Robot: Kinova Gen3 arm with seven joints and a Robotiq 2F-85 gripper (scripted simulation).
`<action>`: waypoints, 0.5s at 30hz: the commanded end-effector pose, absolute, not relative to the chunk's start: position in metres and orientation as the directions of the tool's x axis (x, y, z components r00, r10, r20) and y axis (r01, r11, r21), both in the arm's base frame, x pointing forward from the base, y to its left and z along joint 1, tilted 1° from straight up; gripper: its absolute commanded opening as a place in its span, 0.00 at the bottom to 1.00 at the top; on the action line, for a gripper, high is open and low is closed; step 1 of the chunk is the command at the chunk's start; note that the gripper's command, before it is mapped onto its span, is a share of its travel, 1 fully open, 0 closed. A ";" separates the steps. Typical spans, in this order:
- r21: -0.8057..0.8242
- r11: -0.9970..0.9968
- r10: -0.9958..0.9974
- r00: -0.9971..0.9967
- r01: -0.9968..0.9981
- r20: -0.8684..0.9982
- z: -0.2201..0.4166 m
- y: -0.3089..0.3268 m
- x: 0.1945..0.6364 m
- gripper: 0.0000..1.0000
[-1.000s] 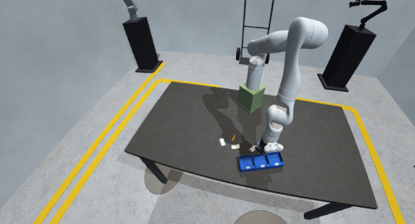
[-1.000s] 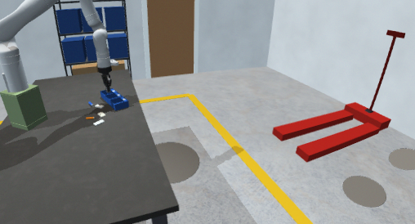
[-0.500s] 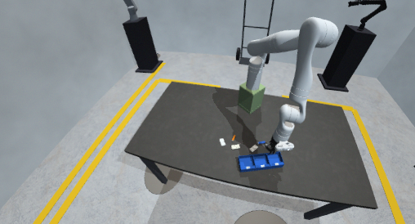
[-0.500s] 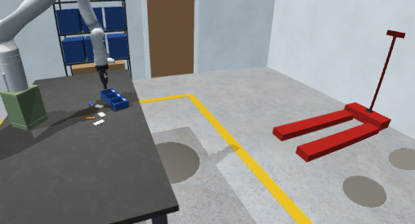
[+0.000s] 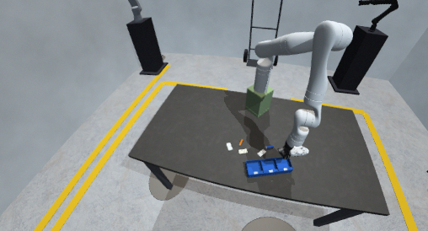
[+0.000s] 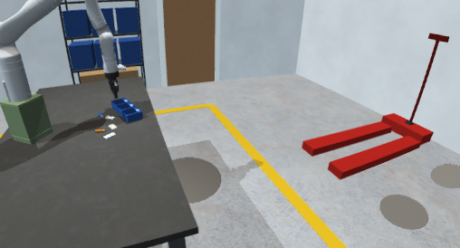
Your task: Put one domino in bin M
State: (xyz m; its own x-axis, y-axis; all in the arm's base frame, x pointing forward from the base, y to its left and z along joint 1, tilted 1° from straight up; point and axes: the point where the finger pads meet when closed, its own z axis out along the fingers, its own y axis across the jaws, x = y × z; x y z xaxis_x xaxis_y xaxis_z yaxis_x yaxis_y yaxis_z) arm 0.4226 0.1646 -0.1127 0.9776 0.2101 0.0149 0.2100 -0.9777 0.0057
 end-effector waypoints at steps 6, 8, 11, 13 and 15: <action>0.008 -0.978 0.208 0.978 0.208 0.008 -0.136 0.162 0.421 0.09; 0.008 -0.978 0.208 0.978 0.208 0.008 -0.139 0.162 0.421 0.09; 0.008 -0.978 0.208 0.978 0.208 0.008 -0.144 0.162 0.421 0.09; 0.008 -0.978 0.208 0.978 0.208 0.008 -0.149 0.162 0.421 0.09; 0.008 -0.978 0.208 0.978 0.208 0.008 -0.155 0.162 0.421 0.09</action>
State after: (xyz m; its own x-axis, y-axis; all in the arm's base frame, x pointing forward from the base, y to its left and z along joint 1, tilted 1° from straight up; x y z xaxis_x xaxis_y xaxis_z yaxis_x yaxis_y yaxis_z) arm 0.4234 0.1650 -0.1465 0.9774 0.2110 0.0161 0.2109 -0.9775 0.0056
